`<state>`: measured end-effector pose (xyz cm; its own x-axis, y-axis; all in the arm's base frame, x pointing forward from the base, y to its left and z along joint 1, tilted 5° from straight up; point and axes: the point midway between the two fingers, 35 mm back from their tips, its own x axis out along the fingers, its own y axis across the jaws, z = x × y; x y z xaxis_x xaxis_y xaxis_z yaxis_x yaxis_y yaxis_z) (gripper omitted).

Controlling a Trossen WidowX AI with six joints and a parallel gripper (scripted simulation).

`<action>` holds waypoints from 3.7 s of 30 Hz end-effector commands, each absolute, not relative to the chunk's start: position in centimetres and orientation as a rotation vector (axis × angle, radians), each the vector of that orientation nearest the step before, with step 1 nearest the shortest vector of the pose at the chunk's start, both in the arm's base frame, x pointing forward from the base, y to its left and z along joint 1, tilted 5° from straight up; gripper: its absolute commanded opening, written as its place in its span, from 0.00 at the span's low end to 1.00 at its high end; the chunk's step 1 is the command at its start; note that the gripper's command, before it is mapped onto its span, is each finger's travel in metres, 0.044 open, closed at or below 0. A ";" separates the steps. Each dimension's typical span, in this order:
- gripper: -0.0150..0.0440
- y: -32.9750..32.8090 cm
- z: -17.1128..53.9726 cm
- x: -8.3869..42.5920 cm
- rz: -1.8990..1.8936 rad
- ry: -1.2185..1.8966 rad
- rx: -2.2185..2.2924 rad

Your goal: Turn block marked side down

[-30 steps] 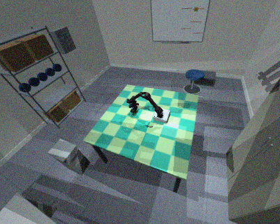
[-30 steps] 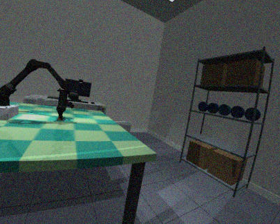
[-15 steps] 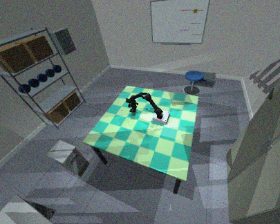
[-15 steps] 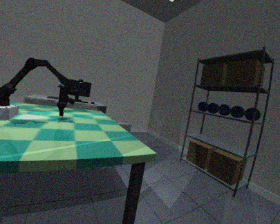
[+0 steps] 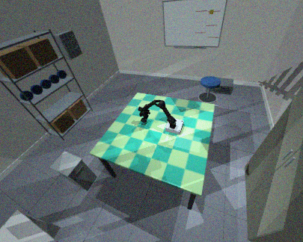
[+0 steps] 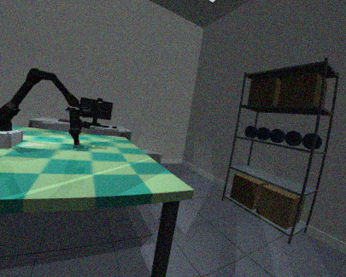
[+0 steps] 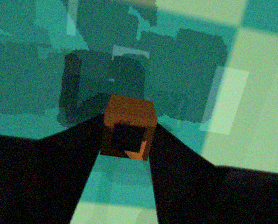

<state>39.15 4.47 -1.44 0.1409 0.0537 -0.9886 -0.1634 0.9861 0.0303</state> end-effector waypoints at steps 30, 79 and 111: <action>0.25 4.5 -2.6 39.0 0.166 1.006 -0.053; 0.34 4.4 -4.0 37.9 0.170 0.547 -0.013; 1.00 4.4 -4.0 37.9 0.170 0.547 -0.013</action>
